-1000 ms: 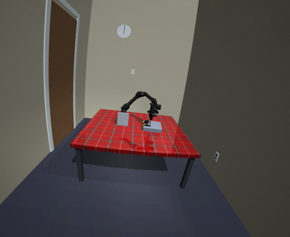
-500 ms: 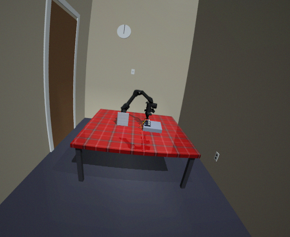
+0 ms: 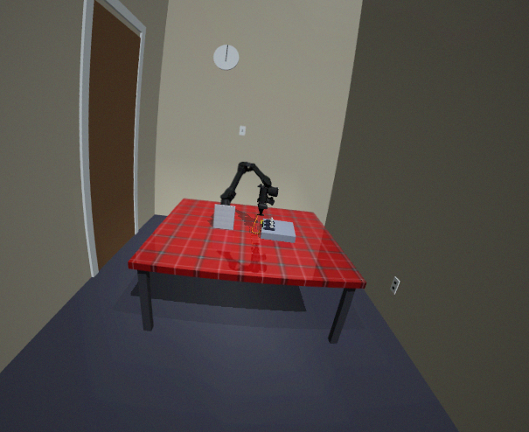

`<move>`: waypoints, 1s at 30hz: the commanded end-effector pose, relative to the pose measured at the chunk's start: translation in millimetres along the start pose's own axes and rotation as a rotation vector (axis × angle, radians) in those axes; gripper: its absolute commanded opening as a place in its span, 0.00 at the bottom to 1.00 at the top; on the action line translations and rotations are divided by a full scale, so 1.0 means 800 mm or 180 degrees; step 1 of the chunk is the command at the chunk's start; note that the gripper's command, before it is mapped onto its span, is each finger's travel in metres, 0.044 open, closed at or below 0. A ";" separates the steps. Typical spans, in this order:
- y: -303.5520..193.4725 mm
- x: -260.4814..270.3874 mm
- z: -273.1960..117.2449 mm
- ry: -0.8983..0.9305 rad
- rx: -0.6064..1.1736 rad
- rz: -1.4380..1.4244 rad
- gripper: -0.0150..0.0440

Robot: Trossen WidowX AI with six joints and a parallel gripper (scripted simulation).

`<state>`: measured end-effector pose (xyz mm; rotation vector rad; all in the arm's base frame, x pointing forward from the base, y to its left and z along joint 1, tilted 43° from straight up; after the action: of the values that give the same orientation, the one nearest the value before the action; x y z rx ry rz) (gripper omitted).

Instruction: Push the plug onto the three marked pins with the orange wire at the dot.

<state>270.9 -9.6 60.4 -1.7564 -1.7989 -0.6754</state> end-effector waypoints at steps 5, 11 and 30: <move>-0.040 0.008 0.007 -0.0020 0.0007 0.0201 0.25; -0.069 0.013 0.014 -0.0019 0.0010 0.0342 0.25; -0.069 0.014 0.064 -0.0012 0.0010 0.0361 0.25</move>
<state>212.4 30.6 33.0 -1.8436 -1.6993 -0.6220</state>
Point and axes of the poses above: the point midway between the two fingers, 35 mm back from their tips, its own z axis out along the fingers, its own x axis across the jaws, y = z × x, the point moved 5 cm from there along -z, back along the fingers, and after that the axes turned 4 degrees about z, right-handed, at the moved point
